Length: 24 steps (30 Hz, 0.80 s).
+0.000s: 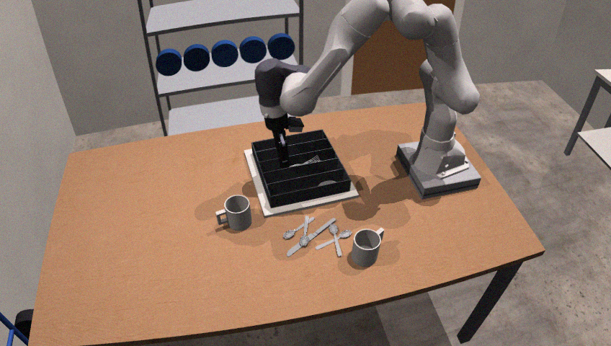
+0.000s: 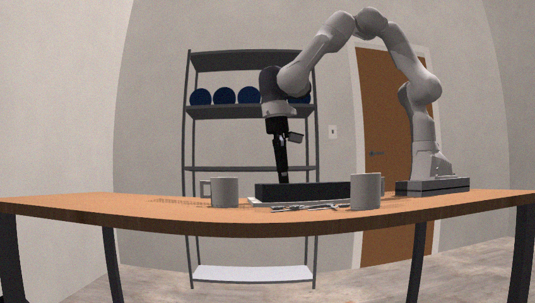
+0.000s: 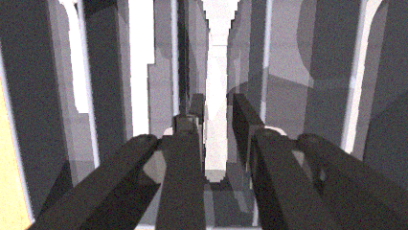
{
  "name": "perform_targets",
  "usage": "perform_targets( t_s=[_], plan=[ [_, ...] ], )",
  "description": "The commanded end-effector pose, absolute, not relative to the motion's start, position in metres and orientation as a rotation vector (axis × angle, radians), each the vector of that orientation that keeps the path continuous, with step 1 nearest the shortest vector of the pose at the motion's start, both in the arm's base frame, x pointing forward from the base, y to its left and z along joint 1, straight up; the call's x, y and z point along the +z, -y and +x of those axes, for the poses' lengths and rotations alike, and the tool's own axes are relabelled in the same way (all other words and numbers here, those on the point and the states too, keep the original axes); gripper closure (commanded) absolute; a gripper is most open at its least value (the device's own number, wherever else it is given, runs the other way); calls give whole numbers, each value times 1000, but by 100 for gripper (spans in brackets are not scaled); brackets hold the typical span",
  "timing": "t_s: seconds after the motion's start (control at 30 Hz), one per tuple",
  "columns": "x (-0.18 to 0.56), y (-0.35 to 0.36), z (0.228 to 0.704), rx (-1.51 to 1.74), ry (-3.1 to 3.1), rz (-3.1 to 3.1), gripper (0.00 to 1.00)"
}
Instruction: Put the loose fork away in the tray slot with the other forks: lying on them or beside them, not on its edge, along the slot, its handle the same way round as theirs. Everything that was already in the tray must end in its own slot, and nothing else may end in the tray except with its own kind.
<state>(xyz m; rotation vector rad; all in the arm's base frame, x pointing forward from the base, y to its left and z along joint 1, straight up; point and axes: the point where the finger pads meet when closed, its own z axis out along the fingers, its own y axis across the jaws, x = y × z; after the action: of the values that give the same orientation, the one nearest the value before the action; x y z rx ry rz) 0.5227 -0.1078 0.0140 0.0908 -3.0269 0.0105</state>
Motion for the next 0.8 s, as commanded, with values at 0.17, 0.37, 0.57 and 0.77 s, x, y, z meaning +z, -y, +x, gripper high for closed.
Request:
perform_targets(
  t_s=[0.17,0.37,0.57,0.77],
  plan=[
    [34,108,522,10,3023,91,76],
    [61,108,522,10,3023,91,76],
    [89,107,522,10,3023,91,76],
    [105,107,522,10,3023,91,76]
  ],
)
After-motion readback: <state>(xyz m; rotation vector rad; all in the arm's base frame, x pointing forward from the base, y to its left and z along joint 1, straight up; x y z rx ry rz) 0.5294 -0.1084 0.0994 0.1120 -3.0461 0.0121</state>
